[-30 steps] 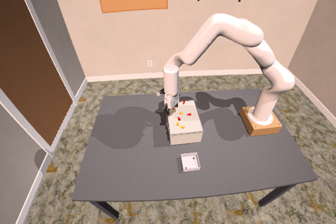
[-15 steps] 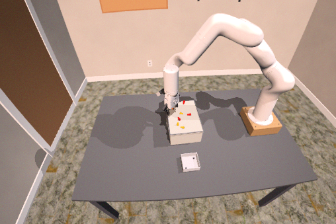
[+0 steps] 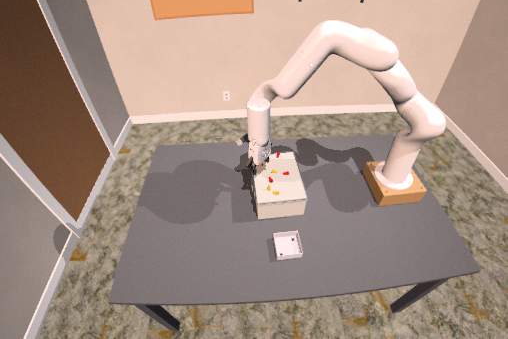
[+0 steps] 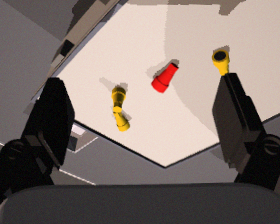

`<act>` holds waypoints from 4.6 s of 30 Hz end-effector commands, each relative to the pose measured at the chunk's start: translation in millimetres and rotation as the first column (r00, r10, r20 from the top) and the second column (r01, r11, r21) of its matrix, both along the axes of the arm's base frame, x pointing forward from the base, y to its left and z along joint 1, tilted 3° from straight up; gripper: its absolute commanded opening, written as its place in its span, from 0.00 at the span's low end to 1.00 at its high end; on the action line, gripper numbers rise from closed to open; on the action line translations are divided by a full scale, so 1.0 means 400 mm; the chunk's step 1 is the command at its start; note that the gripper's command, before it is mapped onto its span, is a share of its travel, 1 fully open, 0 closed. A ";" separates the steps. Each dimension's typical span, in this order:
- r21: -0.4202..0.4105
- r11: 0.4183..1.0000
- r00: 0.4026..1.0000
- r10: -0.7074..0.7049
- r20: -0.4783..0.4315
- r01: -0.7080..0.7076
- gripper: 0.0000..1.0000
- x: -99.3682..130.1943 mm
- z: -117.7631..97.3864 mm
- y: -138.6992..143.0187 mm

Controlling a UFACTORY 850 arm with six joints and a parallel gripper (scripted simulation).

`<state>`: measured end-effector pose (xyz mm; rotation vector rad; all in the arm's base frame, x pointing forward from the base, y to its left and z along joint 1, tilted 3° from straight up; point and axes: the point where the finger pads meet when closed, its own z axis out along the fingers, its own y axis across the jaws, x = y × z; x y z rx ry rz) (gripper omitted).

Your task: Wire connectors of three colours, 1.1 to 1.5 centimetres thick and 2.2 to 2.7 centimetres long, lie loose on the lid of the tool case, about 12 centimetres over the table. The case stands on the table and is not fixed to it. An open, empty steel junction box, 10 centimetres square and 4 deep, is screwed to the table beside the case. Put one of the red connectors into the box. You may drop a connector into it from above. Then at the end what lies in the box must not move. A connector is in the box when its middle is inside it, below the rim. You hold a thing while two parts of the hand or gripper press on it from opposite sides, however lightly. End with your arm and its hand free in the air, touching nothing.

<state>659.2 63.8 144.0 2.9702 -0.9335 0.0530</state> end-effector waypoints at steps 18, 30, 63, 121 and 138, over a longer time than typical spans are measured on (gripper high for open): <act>0.003 0.994 0.994 -0.110 0.006 0.110 1.00 -0.021 0.046 -0.006; 0.018 0.881 0.881 -0.473 0.016 0.473 1.00 -0.114 0.183 -0.027; 0.032 0.685 0.684 -0.729 0.019 0.728 0.00 -0.204 0.284 -0.045; 0.051 0.305 0.304 -0.952 0.018 0.951 0.30 -0.214 -0.106 -0.380; 0.051 0.305 0.304 -0.952 0.018 0.951 0.30 -0.212 -0.106 -0.380</act>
